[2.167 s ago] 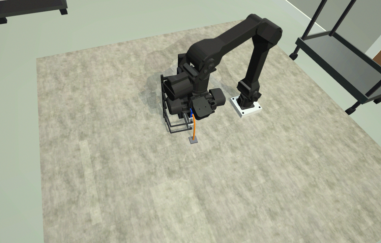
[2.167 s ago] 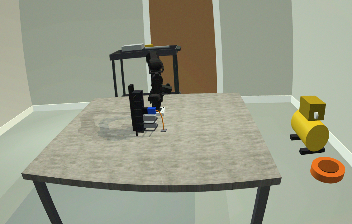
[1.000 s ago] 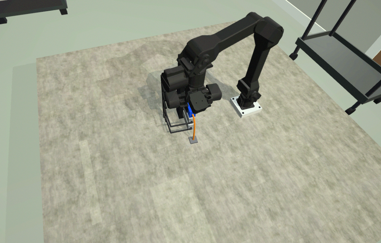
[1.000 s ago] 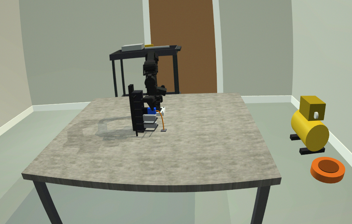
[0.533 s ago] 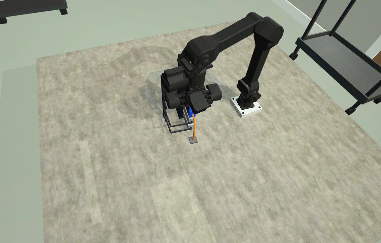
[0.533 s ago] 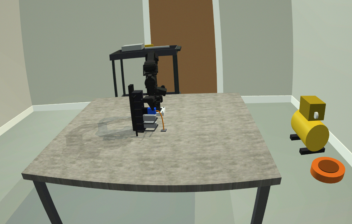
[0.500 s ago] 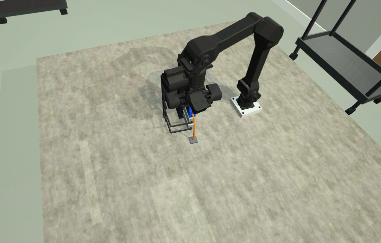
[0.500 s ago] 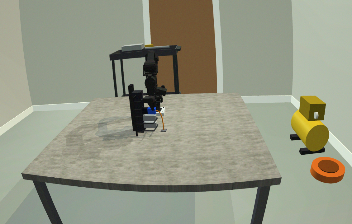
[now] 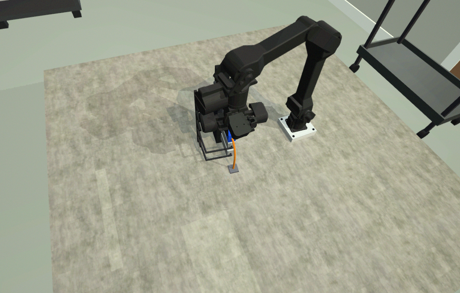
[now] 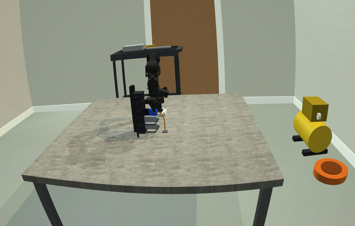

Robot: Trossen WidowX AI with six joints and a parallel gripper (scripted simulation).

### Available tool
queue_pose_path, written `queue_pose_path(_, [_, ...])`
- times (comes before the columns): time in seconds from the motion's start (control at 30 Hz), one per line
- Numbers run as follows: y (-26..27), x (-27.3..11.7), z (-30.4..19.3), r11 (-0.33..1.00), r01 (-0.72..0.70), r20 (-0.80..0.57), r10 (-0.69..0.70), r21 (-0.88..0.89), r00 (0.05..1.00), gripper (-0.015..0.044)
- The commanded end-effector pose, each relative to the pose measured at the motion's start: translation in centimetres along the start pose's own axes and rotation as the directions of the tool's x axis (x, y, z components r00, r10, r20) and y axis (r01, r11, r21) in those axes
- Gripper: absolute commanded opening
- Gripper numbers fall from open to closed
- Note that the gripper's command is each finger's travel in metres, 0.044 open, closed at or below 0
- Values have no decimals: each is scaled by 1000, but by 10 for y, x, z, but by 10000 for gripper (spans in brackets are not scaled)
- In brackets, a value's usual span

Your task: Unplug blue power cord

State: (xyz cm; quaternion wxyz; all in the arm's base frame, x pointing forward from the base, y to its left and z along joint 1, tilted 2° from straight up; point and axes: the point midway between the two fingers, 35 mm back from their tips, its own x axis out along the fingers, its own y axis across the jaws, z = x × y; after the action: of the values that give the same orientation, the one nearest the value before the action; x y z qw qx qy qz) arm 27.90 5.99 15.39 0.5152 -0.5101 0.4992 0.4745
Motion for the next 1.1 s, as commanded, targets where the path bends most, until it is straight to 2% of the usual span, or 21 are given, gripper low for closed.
queue_pose_path(0.0, [-1, -3, 18, 1000, 5, 31, -5, -12, 999, 0])
queue_pose_path(0.8, [3, -9, 56, 1000, 2, 33, -2, -14, 999, 0])
queue_pose_path(1.07, [4, -4, 41, 1000, 2, 30, -1, -16, 1000, 210])
